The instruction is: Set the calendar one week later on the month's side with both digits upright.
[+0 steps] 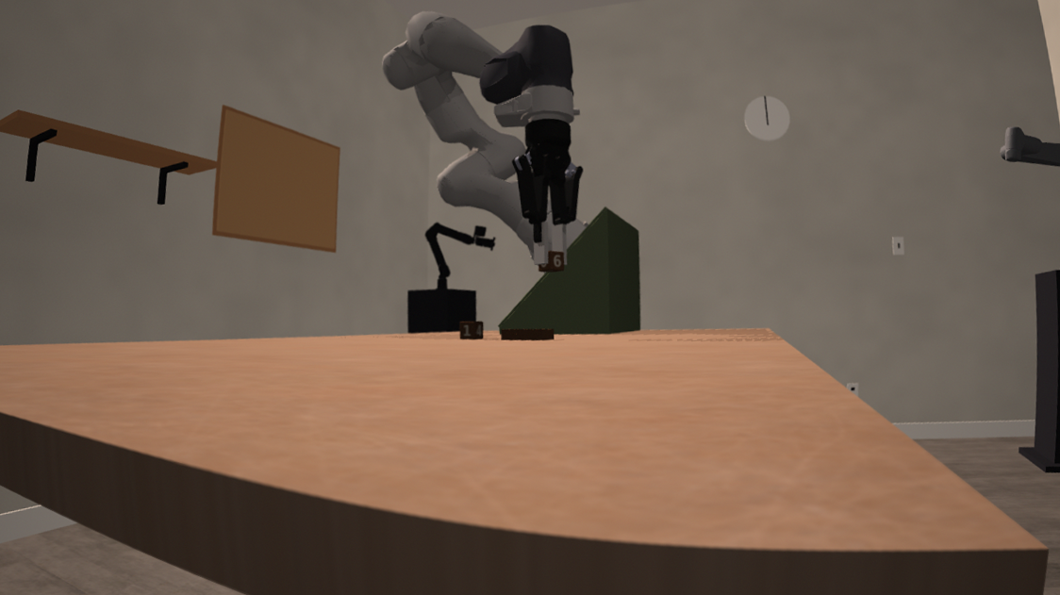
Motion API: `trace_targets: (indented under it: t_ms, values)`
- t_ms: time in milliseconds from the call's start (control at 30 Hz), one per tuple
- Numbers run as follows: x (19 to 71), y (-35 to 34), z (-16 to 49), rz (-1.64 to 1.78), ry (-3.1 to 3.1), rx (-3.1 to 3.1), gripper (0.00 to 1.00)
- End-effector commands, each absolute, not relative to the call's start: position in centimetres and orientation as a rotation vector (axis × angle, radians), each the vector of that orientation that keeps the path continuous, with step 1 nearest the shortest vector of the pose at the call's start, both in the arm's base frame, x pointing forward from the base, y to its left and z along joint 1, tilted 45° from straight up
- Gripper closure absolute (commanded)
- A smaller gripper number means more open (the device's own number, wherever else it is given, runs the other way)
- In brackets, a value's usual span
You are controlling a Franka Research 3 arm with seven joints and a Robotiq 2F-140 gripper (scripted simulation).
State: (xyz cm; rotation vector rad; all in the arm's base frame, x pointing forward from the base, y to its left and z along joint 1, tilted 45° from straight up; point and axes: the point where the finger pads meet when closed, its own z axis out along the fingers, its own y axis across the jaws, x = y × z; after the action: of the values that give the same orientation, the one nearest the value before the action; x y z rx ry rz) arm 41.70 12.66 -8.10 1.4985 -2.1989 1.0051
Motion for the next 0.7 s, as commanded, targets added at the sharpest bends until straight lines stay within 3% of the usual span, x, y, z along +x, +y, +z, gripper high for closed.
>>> trace_targets:
  t_ms: [0,667]
  values:
    - [41.82,12.5,-8.06,0.953,-2.034,1.633,0.84]
    - [41.83,12.89,-8.51,0.838,-1.707,1.88,0.84]
